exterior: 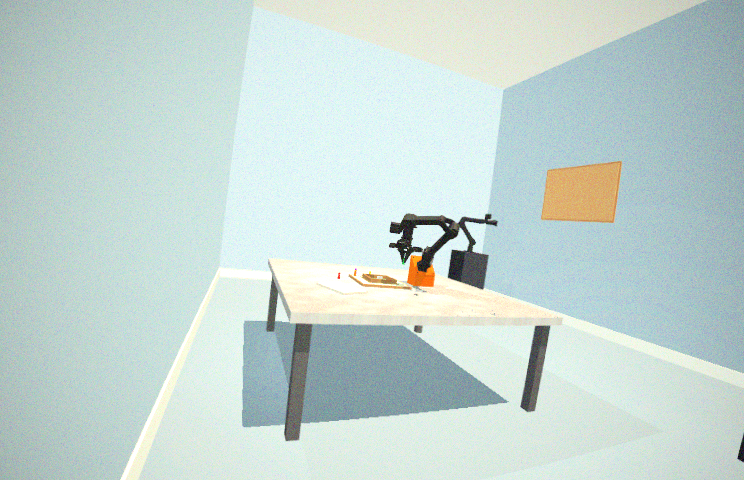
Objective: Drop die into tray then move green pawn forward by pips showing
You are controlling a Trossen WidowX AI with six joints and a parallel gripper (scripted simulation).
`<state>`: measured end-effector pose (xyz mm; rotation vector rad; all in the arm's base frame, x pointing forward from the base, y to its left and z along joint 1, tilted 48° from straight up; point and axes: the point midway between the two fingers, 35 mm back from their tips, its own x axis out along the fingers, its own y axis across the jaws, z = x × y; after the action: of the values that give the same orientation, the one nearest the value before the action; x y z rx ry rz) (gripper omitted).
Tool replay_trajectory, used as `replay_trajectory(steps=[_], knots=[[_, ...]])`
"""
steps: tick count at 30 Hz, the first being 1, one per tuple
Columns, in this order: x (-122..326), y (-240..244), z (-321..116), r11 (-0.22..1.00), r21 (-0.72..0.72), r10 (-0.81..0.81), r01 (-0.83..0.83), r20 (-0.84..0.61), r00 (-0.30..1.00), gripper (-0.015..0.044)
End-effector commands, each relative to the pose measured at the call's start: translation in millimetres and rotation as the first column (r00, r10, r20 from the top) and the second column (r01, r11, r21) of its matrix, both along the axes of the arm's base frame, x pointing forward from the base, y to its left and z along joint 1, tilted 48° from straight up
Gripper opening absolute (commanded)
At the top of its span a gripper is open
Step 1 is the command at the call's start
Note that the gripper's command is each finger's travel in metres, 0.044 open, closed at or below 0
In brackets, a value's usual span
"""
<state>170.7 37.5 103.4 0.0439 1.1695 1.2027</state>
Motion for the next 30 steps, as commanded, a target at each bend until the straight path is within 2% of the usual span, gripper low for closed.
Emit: replay_trajectory(steps=[1,20,30], knots=[[1,-6,-23,1.0,-0.001,0.004,-0.004,-0.006,1.0,0.0],[-10,-23,-119,1.0,-0.001,0.004,-0.004,-0.004,1.0,0.0],[-12,-12,-132,1.0,-0.002,0.004,-0.004,-0.003,1.0,0.0]])
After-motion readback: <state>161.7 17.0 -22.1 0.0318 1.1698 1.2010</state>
